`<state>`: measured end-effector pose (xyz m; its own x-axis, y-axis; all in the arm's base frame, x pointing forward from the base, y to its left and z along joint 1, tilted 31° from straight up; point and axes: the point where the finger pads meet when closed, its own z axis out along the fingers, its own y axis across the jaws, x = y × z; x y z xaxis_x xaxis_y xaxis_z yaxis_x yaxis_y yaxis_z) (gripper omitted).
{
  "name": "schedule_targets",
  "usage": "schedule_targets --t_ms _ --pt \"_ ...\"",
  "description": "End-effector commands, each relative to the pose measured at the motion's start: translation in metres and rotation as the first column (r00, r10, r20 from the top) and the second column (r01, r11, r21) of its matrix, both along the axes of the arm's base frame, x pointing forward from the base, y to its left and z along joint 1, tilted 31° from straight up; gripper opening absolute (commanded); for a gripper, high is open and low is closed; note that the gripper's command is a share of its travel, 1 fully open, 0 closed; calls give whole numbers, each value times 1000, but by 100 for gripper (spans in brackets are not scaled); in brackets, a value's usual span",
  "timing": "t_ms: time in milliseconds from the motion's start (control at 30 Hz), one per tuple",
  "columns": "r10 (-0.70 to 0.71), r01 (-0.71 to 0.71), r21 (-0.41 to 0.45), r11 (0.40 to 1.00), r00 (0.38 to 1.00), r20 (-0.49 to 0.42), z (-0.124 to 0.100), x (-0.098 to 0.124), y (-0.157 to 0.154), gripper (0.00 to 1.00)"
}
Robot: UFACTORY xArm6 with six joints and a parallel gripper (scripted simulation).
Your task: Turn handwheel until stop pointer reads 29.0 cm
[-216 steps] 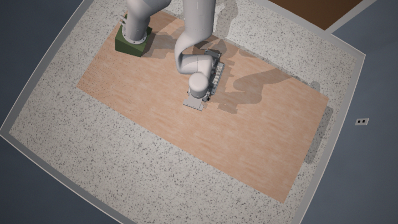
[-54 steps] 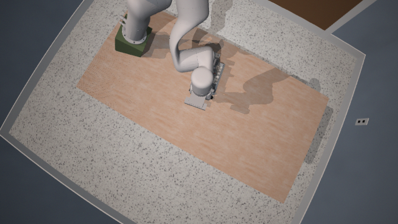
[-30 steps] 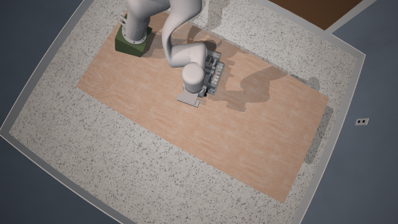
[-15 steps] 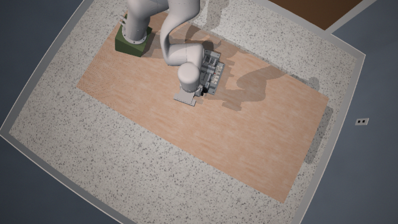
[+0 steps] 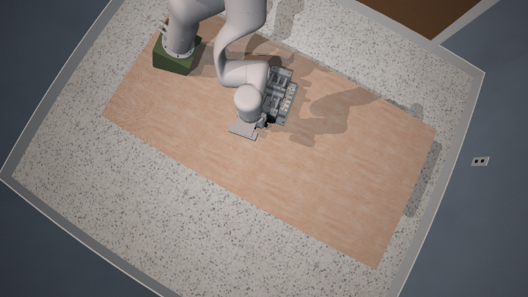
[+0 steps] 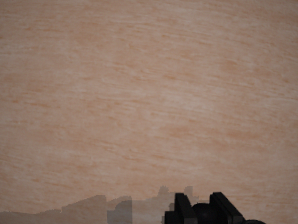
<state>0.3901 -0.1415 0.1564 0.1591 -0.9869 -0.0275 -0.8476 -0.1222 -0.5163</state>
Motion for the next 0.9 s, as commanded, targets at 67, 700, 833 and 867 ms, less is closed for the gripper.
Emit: schedule_targets --t_ms 67,700,833,867 --pt "0 0 0 1000 1000 2 -8 4 0 6" --pt "0 0 0 1000 1000 2 -22 27 4 6" --pt "0 0 0 1000 1000 2 -22 36 6 6" --pt "0 0 0 1000 1000 2 -22 38 6 6"
